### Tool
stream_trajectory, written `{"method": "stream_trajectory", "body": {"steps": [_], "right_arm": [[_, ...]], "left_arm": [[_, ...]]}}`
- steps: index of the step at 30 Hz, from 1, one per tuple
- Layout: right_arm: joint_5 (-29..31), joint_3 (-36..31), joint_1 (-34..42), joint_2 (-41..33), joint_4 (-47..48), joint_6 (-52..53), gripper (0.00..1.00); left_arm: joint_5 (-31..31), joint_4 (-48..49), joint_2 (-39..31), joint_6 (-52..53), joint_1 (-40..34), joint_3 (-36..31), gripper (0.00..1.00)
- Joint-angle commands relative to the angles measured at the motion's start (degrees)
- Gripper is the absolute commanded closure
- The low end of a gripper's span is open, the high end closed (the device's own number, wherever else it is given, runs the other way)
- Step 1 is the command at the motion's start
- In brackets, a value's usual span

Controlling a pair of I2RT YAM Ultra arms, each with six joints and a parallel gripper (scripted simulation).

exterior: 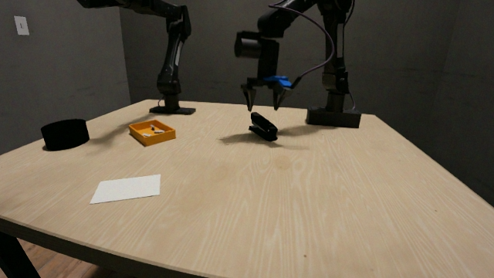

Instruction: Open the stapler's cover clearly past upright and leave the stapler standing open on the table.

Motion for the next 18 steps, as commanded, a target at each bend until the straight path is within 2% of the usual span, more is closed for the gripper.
{"method": "stream_trajectory", "body": {"steps": [1,6,12,18], "right_arm": [[0.4,0.2,0.1,-0.1,1.3,-0.5,0.00],[0.4,0.2,0.1,-0.1,1.3,-0.5,0.00],[0.4,0.2,0.1,-0.1,1.3,-0.5,0.00],[0.4,0.2,0.1,-0.1,1.3,-0.5,0.00]], "left_arm": [[-0.3,-6.0,-2.9,0.0,0.3,4.1,0.00],[-0.3,-6.3,0.8,-0.5,-0.1,5.5,0.00],[-1.2,-6.1,1.1,1.8,-0.2,5.5,0.00],[-5.7,-3.9,-2.6,16.5,-2.3,2.2,0.00]]}}
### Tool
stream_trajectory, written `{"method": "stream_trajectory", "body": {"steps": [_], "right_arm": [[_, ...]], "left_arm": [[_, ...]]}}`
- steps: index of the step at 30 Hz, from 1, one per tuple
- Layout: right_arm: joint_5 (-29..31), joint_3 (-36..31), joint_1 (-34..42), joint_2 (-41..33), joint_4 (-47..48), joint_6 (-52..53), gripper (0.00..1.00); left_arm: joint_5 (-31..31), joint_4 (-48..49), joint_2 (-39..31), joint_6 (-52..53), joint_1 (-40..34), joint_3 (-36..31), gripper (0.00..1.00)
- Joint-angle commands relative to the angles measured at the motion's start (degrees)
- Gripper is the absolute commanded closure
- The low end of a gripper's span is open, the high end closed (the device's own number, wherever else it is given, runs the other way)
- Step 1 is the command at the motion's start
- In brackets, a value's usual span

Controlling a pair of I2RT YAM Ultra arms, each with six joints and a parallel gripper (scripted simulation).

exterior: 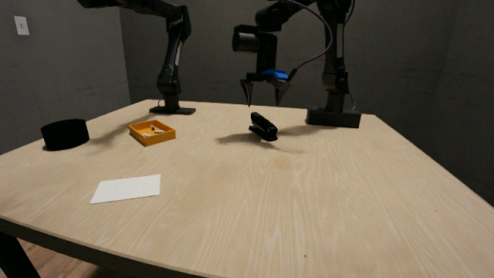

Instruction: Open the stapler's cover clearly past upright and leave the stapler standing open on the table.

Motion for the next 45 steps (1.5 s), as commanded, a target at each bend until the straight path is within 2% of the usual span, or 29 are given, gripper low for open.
{"method": "stream_trajectory", "body": {"steps": [1,9,11,20,26,28,36,40,45], "right_arm": [[0.4,0.2,0.1,-0.1,1.3,-0.5,0.00],[0.4,0.2,0.1,-0.1,1.3,-0.5,0.00],[0.4,0.2,0.1,-0.1,1.3,-0.5,0.00],[0.4,0.2,0.1,-0.1,1.3,-0.5,0.00],[0.4,0.2,0.1,-0.1,1.3,-0.5,0.00],[0.4,0.2,0.1,-0.1,1.3,-0.5,0.00],[0.4,0.2,0.1,-0.1,1.3,-0.5,0.00],[0.4,0.2,0.1,-0.1,1.3,-0.5,0.00],[0.4,0.2,0.1,-0.1,1.3,-0.5,0.00]], "left_arm": [[-3.6,0.8,-3.4,10.4,-1.9,-2.1,0.00],[-7.3,4.3,-9.5,27.8,-4.4,-7.6,0.00],[-7.3,4.3,-9.5,27.8,-4.4,-7.6,0.00],[-9.4,9.4,-17.9,49.9,-5.8,-14.9,0.00],[-8.3,12.3,-23.3,63.6,-5.7,-19.3,0.00],[-8.3,12.3,-23.3,63.6,-5.7,-19.3,0.00],[-6.1,15.5,-30.8,82.7,-4.7,-24.7,0.00],[-4.6,16.1,-33.1,86.8,-3.5,-26.2,0.00],[-4.5,16.1,-33.7,86.5,-2.9,-26.5,0.00]]}}
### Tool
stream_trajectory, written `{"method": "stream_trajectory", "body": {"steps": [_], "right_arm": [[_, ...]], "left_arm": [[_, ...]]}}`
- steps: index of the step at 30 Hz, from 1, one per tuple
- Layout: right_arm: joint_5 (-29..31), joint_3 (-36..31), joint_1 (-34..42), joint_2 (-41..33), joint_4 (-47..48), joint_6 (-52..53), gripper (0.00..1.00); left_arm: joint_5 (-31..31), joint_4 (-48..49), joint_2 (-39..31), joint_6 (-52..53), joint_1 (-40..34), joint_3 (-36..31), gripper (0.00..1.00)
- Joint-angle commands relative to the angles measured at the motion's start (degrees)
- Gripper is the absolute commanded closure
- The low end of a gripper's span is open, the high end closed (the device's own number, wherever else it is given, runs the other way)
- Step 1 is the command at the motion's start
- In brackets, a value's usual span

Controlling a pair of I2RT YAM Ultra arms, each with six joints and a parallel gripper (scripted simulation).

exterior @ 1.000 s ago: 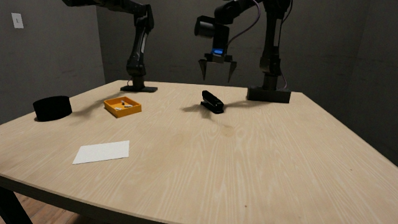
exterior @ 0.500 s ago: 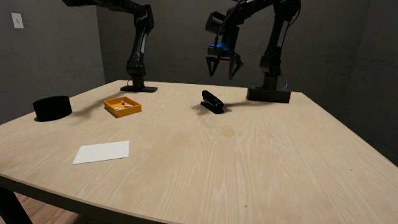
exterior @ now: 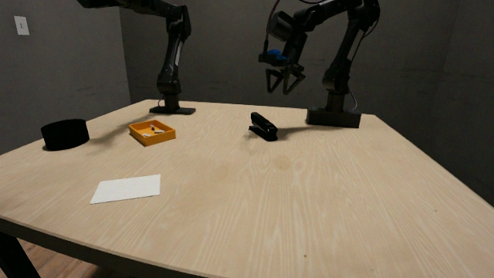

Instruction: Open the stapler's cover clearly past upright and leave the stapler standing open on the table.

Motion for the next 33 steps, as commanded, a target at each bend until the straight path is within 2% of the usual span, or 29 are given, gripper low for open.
{"method": "stream_trajectory", "body": {"steps": [1,12,15,17,18,25,33], "right_arm": [[0.4,0.2,0.1,-0.1,1.3,-0.5,0.00],[0.4,0.2,0.1,-0.1,1.3,-0.5,0.00],[0.4,0.2,0.1,-0.1,1.3,-0.5,0.00],[0.4,0.2,0.1,-0.1,1.3,-0.5,0.00],[0.4,0.2,0.1,-0.1,1.3,-0.5,0.00],[0.4,0.2,0.1,-0.1,1.3,-0.5,0.00],[0.4,0.2,0.1,-0.1,1.3,-0.5,0.00]], "left_arm": [[0.7,0.4,-1.5,2.0,0.8,-0.8,0.00],[0.8,0.5,-1.5,2.0,0.8,-0.8,0.00],[1.5,-0.7,-0.8,-1.2,0.9,0.0,0.34],[1.5,-0.7,-0.8,-1.2,0.9,0.0,0.34],[1.7,-1.0,-0.5,-3.2,1.0,0.2,0.38],[3.4,-3.0,6.0,-21.2,3.2,4.7,0.38],[4.5,-5.5,12.3,-36.6,5.0,9.2,0.38]]}}
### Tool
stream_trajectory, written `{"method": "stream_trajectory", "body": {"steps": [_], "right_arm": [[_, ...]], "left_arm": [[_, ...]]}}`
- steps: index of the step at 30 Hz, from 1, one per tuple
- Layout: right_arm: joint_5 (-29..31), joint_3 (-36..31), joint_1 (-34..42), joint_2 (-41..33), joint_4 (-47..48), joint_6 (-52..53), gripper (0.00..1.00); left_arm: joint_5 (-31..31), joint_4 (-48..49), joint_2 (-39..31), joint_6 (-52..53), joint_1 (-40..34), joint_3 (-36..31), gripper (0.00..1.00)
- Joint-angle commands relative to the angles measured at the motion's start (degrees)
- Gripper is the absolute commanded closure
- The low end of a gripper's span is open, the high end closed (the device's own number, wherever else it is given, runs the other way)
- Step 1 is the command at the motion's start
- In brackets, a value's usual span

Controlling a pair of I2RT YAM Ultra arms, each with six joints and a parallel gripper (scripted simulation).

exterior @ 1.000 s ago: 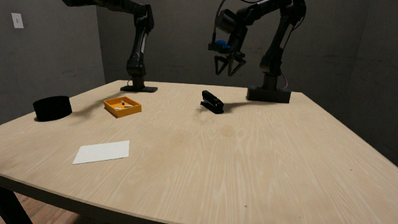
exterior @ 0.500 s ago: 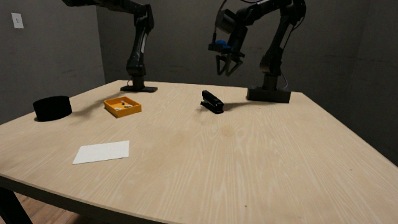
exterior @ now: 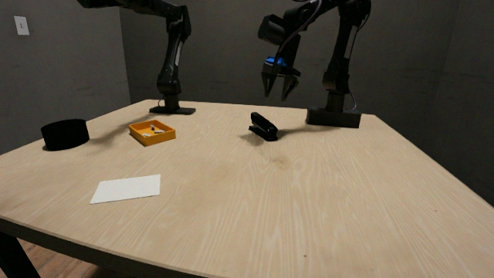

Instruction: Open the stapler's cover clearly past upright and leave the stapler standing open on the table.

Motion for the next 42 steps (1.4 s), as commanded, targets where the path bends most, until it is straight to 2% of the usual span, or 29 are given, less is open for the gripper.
{"method": "stream_trajectory", "body": {"steps": [1,16,18,24,36,42], "right_arm": [[0.4,0.2,0.1,-0.1,1.3,-0.5,0.00],[0.4,0.2,0.1,-0.1,1.3,-0.5,0.00],[0.4,0.2,0.1,-0.1,1.3,-0.5,0.00],[0.4,0.2,0.1,-0.1,1.3,-0.5,0.00],[0.4,0.2,0.1,-0.1,1.3,-0.5,0.00],[0.4,0.2,0.1,-0.1,1.3,-0.5,0.00]], "left_arm": [[0.7,-2.1,1.3,-7.7,0.8,2.2,0.38],[3.2,-7.4,15.3,-42.2,4.8,12.0,0.38],[3.2,-7.4,15.3,-42.2,4.8,12.0,0.38],[4.0,-9.5,21.1,-55.3,6.4,16.1,0.38],[3.7,-9.9,24.1,-57.4,7.1,18.6,0.38],[3.7,-7.2,24.5,-57.3,7.2,15.8,0.38]]}}
